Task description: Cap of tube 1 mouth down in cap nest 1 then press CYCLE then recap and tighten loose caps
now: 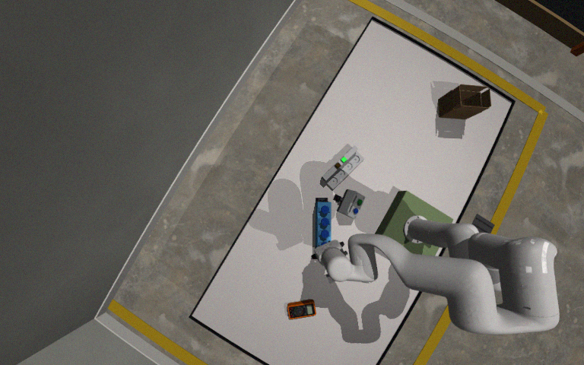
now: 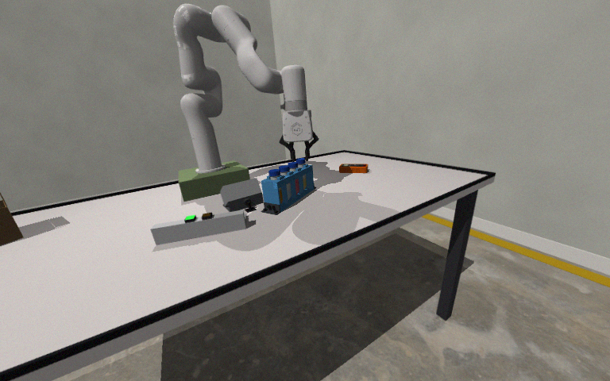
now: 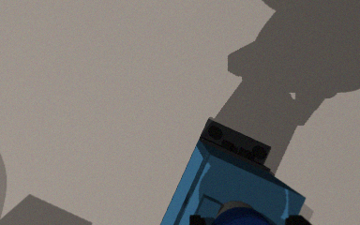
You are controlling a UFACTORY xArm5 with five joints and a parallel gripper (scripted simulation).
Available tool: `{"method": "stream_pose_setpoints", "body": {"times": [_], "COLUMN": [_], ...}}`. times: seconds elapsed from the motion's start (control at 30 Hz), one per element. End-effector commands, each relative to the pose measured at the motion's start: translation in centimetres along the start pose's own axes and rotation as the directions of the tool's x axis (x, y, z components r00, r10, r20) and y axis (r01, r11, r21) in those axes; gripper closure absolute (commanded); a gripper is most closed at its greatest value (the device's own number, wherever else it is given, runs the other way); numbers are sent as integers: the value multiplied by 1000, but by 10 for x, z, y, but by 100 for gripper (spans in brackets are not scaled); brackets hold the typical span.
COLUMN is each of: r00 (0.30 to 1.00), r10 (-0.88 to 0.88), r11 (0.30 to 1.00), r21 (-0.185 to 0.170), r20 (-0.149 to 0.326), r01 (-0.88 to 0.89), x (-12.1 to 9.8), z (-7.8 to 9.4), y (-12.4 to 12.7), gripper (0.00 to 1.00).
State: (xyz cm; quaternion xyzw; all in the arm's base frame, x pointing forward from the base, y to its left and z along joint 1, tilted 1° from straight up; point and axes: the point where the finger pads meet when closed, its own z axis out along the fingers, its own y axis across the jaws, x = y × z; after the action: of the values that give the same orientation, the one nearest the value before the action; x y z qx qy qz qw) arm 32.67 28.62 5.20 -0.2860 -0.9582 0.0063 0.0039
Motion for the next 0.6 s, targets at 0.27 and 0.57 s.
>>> {"method": "stream_pose_setpoints", "body": {"times": [0.27,0.57], "r00": [999,999], "r10": [33,33], "r11": [999,999], "r21": [-2,-2], "r20": [5,5], "r01": [-33,-33], "x": [0,0], "z": [5,5], "y": [1,1], "gripper": [54,100]}}
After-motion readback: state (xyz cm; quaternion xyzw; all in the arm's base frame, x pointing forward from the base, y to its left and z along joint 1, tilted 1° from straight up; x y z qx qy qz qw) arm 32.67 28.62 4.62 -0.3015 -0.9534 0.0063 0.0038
